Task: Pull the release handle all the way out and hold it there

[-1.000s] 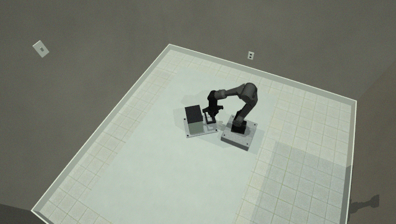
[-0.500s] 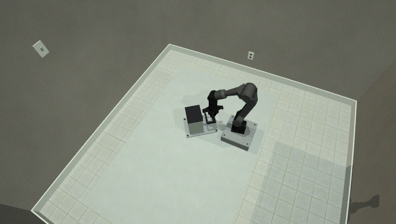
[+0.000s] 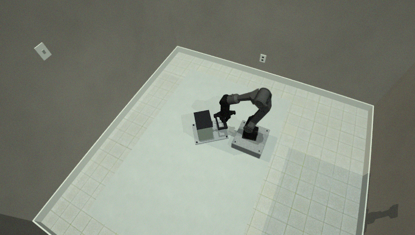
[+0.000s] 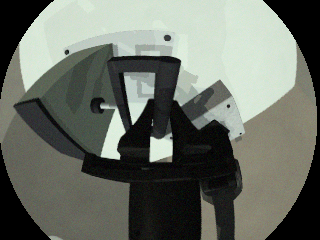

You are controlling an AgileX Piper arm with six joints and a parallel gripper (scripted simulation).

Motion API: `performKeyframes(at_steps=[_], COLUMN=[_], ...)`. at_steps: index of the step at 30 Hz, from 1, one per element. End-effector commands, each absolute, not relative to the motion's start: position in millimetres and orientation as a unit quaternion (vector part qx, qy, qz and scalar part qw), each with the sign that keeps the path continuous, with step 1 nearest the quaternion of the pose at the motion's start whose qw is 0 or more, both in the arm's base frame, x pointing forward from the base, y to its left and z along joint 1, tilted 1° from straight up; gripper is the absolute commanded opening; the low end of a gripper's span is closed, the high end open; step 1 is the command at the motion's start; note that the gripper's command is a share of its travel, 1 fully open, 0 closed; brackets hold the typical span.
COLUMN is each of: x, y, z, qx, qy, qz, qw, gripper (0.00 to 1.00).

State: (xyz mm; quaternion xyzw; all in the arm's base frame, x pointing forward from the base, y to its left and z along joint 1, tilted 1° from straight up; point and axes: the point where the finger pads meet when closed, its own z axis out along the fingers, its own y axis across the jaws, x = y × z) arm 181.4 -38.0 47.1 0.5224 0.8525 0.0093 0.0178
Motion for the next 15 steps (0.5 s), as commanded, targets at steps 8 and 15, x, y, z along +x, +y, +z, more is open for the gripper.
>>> performKeyframes(at_steps=[8, 15], x=[159.7, 146.5], y=[-48.7, -55.4], z=[46.4, 46.1], qx=[0.522, 0.522], qy=[0.853, 0.853], qz=[0.002, 0.002], qw=[0.012, 0.012], gripper=[0.0, 0.0])
